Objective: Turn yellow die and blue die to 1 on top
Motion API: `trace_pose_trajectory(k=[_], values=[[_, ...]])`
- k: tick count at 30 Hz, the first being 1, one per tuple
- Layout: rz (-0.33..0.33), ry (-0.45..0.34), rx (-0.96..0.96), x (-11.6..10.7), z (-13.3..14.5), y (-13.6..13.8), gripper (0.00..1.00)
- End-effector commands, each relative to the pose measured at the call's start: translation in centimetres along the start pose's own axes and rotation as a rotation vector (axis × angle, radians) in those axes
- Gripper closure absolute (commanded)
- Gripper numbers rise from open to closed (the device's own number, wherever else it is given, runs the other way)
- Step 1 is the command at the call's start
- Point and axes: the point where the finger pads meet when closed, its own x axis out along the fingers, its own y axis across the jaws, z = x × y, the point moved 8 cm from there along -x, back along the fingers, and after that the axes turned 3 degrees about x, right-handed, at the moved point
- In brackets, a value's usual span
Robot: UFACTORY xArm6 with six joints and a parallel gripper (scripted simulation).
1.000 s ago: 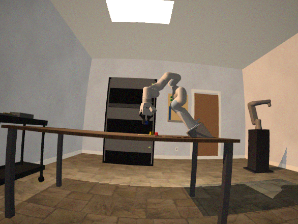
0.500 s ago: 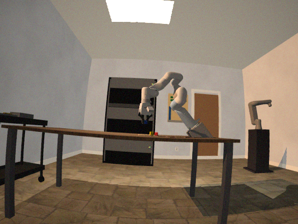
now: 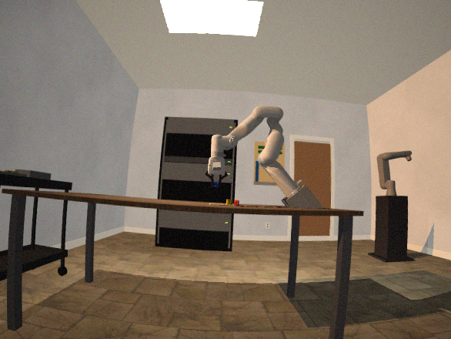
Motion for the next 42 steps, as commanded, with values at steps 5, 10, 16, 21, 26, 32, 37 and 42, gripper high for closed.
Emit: trace_pose_trajectory(k=[5, 10, 16, 21, 26, 32, 37, 42], values=[[0.015, 0.026, 0.101, -0.3, 2.8, 0.5, 0.73], [0.015, 0.026, 0.101, -0.3, 2.8, 0.5, 0.73], [0.015, 0.026, 0.101, -0.1, 2.8, 0.5, 0.73], [0.015, 0.026, 0.101, 1.1, 2.8, 0.6, 0.73], [0.015, 0.026, 0.101, 3.1, 2.7, 0.6, 0.73], [0.015, 0.026, 0.101, 5.1, 2.7, 0.6, 0.73], [0.015, 0.026, 0.101, 7.3, 2.7, 0.7, 0.73], [0.015, 0.026, 0.101, 8.8, 2.6, 0.7, 0.73]])
